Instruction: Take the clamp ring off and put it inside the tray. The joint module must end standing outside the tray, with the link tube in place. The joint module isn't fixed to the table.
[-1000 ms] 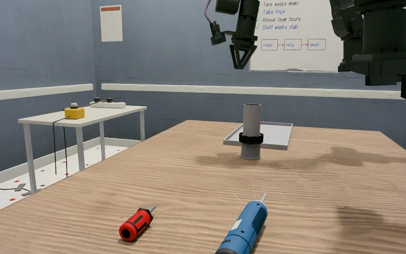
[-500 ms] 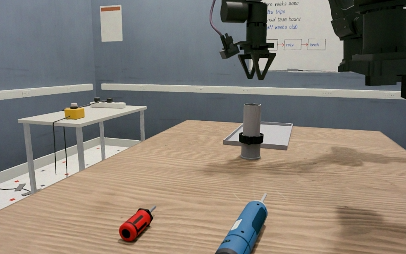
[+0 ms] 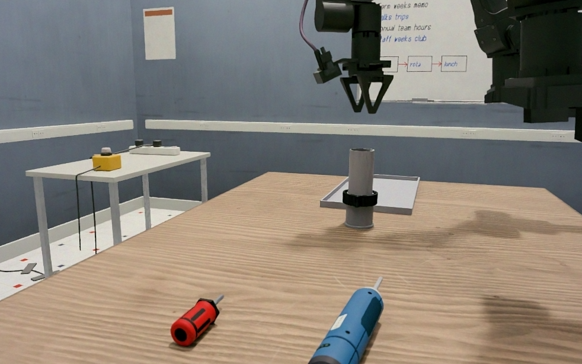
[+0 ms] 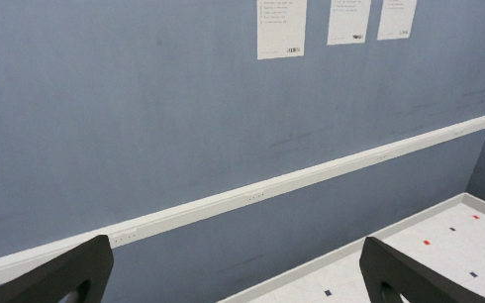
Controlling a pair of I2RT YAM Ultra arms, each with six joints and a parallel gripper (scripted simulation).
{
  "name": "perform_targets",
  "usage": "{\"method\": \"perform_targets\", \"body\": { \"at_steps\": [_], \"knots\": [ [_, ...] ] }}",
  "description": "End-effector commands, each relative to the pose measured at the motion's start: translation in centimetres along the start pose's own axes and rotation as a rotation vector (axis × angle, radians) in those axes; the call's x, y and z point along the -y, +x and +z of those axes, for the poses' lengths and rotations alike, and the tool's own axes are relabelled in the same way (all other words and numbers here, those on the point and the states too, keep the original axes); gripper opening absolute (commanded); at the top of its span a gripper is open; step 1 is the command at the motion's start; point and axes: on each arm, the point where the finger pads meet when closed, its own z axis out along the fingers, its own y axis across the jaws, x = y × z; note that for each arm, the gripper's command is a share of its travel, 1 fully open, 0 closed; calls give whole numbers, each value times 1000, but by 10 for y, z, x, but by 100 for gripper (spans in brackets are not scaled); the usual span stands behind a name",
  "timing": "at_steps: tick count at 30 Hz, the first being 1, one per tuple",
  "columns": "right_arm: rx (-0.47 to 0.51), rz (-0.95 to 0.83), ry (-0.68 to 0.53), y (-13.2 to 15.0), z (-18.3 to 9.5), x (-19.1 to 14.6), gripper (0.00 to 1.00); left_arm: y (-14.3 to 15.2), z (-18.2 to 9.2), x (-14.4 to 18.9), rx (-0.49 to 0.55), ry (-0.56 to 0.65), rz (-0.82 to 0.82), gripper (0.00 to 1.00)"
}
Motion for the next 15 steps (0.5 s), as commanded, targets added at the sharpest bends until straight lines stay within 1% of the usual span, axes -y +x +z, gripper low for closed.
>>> {"method": "perform_targets", "body": {
  "at_steps": [1,2,3,5,8,10,12,14,15],
  "knots": [
    [54,19,0,-13,-9,1,80,-9,-3,-4,-4,-14,-13,100],
    [12,14,2,-1,4,0,80,-9,-3,-4,-4,-14,-13,100],
    [0,12,3,2,9,0,80,-9,-3,-4,-4,-14,-13,100],
    [14,9,2,-4,9,-1,80,-9,-3,-4,-4,-14,-13,100],
    [-1,1,2,2,17,-2,80,-9,-3,-4,-4,-14,-13,100],
    [15,-3,1,-4,17,-3,80,-9,-3,-4,-4,-14,-13,100],
    [-1,-8,2,3,24,-3,80,-9,-3,-4,-4,-14,-13,100],
    [48,-9,-1,-12,12,-4,80,-9,-3,-4,-4,-14,-13,100],
    [48,-9,-1,-12,12,-4,80,-9,-3,-4,-4,-14,-13,100]
  ]
}}
